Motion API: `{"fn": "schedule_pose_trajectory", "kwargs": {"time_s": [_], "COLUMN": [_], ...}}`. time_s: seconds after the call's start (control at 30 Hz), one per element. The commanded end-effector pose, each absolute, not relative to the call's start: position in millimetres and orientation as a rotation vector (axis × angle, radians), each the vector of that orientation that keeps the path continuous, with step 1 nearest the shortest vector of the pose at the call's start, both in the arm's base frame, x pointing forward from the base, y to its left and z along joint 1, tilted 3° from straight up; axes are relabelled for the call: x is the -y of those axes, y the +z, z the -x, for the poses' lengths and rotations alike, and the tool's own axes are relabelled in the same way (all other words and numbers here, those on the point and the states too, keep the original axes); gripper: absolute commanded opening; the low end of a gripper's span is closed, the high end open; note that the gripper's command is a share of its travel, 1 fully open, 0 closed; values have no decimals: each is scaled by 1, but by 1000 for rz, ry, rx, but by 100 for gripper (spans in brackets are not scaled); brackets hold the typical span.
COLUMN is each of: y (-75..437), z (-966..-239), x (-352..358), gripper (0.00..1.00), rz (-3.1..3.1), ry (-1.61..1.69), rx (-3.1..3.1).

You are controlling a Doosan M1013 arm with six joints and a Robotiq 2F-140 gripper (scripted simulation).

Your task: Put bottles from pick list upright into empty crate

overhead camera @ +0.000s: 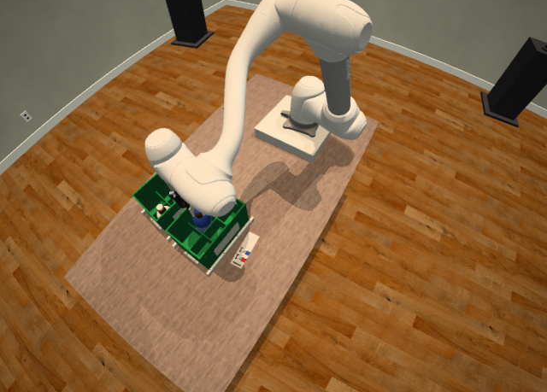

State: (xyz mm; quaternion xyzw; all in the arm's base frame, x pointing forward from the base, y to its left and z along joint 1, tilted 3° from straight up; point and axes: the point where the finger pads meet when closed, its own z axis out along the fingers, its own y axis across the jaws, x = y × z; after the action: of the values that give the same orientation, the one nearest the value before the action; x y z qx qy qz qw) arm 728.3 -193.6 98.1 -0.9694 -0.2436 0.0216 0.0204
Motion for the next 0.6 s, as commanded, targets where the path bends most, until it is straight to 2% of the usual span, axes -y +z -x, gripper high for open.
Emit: {"fn": "schedule_pose_trajectory", "kwargs": {"time_s": [0.0, 0.57], "y": [97, 89], "z": [-728, -728], "x": [193, 193], "gripper": [0, 0], "rz": [3007, 3007], "ry": [67, 67], "rx": [756, 756]}}
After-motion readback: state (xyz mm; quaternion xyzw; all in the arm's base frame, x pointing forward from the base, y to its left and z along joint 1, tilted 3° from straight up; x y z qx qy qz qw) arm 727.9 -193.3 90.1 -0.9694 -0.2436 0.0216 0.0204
